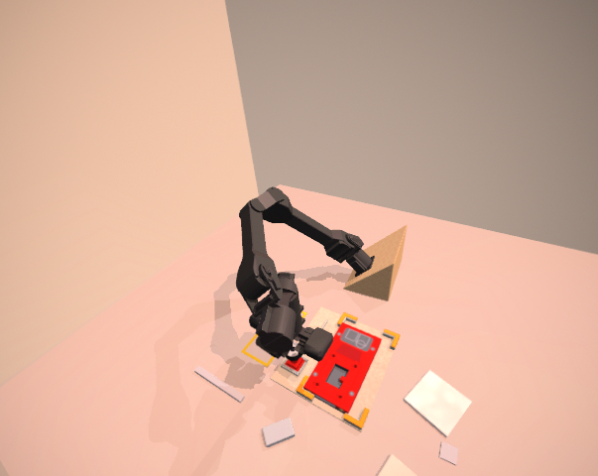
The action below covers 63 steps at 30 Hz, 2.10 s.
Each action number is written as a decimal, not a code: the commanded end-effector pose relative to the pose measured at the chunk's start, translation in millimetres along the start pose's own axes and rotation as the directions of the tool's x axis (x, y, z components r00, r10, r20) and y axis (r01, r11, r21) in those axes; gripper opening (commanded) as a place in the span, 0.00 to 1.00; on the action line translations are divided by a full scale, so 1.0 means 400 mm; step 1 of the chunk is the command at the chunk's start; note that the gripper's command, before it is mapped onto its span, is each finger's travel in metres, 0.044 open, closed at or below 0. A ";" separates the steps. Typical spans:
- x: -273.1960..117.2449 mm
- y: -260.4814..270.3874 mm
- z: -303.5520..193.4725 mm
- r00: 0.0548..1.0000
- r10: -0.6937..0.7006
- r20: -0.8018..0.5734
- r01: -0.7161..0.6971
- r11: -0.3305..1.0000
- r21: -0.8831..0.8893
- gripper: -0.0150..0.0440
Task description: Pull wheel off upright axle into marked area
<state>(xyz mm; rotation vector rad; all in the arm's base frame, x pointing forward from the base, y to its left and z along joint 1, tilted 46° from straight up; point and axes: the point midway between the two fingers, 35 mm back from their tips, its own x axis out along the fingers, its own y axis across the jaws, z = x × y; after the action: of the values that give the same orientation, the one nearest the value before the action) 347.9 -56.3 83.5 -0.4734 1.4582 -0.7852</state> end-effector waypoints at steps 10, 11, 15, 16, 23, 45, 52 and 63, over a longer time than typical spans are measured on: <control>-0.018 0.003 0.003 1.000 0.005 0.008 -0.005 1.000 0.003 0.25; -0.019 0.003 0.003 1.000 0.005 0.008 -0.005 1.000 0.003 0.25; -0.022 0.003 0.003 1.000 0.005 0.008 -0.005 1.000 0.003 0.25; -0.023 0.003 0.003 1.000 0.005 0.008 -0.005 1.000 0.003 0.25; -0.029 0.003 0.003 1.000 0.005 0.008 -0.005 1.000 0.003 0.25; -0.047 0.002 0.002 1.000 0.005 0.010 -0.005 1.000 0.003 0.25; -0.089 0.002 0.002 1.000 0.006 0.010 -0.006 1.000 0.003 0.25; -0.123 -0.040 -0.014 1.000 0.004 0.014 -0.004 1.000 0.000 0.25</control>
<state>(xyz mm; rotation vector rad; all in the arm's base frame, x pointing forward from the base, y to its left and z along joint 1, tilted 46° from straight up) 349.0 -23.2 119.7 -0.4764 1.4453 -0.7738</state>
